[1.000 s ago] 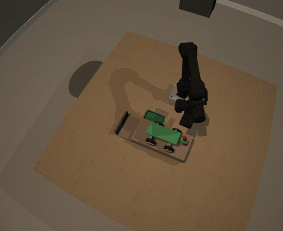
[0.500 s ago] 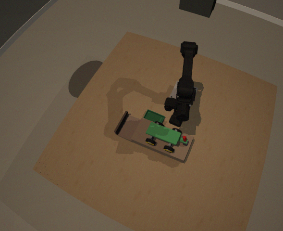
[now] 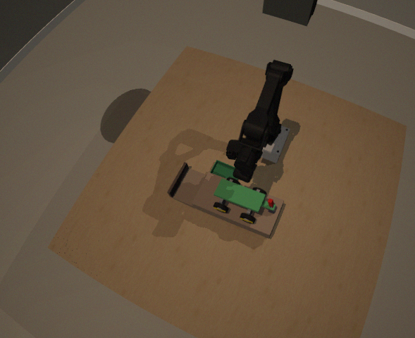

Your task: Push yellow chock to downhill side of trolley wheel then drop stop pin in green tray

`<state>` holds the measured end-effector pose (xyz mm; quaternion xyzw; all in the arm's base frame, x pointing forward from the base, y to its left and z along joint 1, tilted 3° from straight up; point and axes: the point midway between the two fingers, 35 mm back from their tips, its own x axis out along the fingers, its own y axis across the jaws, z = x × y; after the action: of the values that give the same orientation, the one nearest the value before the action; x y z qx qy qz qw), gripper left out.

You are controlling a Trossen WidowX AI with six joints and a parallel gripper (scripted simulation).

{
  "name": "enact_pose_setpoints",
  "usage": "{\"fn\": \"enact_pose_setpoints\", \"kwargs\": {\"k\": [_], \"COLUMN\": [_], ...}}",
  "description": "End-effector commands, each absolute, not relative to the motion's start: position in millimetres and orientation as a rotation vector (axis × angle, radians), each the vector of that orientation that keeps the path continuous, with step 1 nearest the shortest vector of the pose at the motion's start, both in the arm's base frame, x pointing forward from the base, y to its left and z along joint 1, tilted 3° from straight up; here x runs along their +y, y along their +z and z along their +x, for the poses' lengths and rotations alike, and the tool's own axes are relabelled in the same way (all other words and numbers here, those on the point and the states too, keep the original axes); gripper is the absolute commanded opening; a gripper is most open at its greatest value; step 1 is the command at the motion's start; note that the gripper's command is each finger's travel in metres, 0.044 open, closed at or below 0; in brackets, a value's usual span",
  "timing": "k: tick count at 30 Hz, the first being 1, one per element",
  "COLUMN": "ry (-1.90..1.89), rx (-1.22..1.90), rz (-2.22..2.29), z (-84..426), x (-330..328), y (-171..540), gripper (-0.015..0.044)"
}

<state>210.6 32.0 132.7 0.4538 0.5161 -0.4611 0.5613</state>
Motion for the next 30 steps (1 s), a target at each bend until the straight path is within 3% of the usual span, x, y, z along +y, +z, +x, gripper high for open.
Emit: {"fn": "enact_pose_setpoints", "kwargs": {"k": [1,30], "ry": [-1.081,-1.084], "rx": [1.211,1.202], "rz": [1.066,1.06], "z": [215.9,249.9], "x": [19.9,-85.7], "y": [133.3,131.6], "gripper": [0.0,0.0]}}
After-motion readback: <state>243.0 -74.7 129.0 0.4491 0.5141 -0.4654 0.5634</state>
